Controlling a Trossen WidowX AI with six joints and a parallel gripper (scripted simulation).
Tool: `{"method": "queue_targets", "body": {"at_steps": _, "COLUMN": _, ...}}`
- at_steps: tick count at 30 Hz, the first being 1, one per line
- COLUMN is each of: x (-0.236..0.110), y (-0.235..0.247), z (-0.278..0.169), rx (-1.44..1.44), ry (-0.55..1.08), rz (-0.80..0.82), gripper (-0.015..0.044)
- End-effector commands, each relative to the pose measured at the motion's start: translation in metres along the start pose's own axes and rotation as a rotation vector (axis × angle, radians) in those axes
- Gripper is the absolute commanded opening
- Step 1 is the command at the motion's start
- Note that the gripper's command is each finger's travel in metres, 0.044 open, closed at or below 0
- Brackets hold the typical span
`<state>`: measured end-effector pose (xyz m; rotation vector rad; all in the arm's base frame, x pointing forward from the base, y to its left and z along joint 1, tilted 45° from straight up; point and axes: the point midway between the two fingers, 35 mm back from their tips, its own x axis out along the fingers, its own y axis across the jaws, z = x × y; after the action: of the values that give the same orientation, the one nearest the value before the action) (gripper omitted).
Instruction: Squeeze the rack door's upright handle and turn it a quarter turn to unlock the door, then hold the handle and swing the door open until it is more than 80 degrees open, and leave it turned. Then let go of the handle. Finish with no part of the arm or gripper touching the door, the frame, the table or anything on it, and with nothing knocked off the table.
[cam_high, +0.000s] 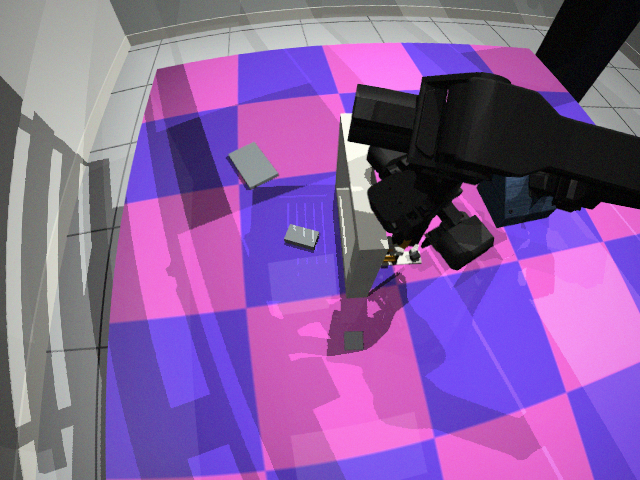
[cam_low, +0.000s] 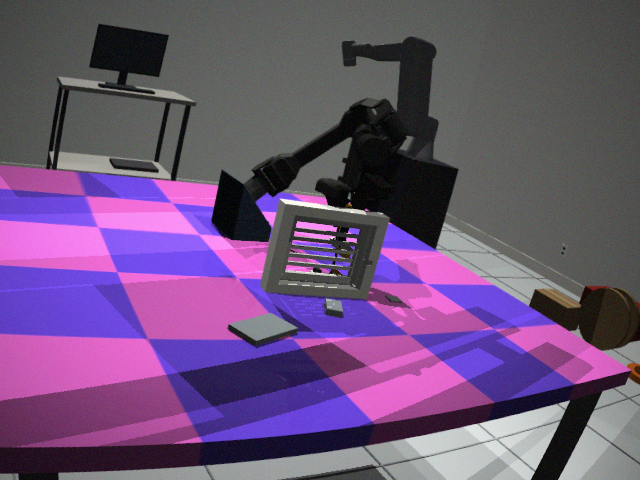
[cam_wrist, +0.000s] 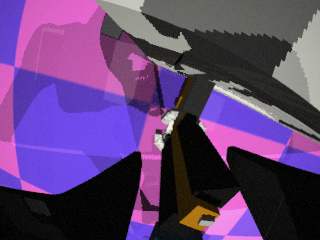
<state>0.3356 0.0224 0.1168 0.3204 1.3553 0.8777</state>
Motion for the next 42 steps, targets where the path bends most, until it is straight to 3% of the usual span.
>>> {"method": "queue_targets", "body": {"at_steps": 1, "x": 0.0001, "y": 0.0000, "z": 0.0003, "rx": 0.190, "ry": -0.001, "rz": 0.000, "gripper": 0.0286}}
{"method": "queue_targets", "body": {"at_steps": 42, "x": 0.0001, "y": 0.0000, "z": 0.0003, "rx": 2.188, "ry": -0.001, "rz": 0.001, "gripper": 0.0286}}
